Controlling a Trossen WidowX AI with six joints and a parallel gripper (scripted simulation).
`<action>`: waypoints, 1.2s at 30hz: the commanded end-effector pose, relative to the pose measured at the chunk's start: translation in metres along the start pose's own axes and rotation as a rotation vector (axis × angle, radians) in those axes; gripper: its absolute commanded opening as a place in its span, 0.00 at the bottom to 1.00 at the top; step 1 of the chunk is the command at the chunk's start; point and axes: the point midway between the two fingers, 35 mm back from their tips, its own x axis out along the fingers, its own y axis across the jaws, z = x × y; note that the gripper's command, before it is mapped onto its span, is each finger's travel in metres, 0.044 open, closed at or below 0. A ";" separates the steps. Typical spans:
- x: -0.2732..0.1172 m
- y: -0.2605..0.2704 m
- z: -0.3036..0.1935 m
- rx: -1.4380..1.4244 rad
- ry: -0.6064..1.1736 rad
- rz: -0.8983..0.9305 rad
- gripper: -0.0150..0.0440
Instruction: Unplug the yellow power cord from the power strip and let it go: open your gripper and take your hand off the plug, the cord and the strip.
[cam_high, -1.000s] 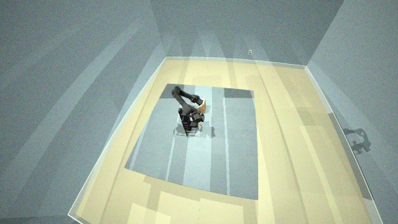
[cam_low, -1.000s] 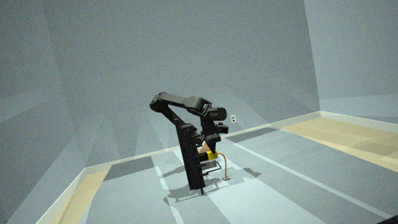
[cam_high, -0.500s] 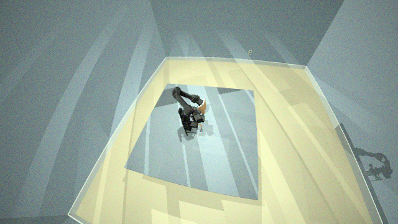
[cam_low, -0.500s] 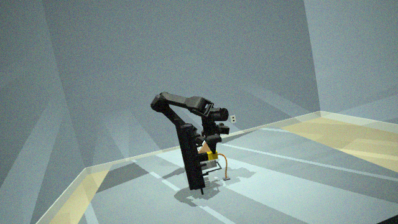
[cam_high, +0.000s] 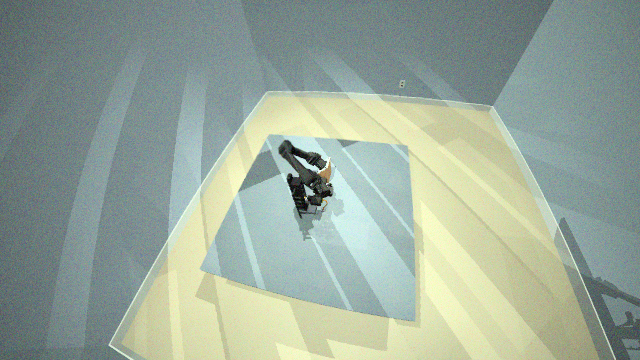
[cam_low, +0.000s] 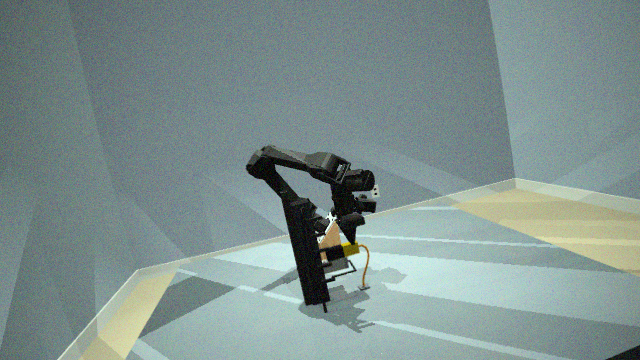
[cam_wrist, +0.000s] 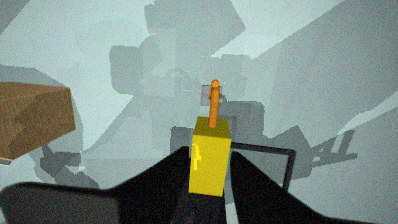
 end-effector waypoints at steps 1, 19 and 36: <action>-0.001 0.000 -0.002 -0.001 0.002 -0.003 0.65; -0.013 0.000 0.059 -0.001 -0.002 -0.004 1.00; -0.013 0.000 0.059 -0.001 -0.002 -0.004 1.00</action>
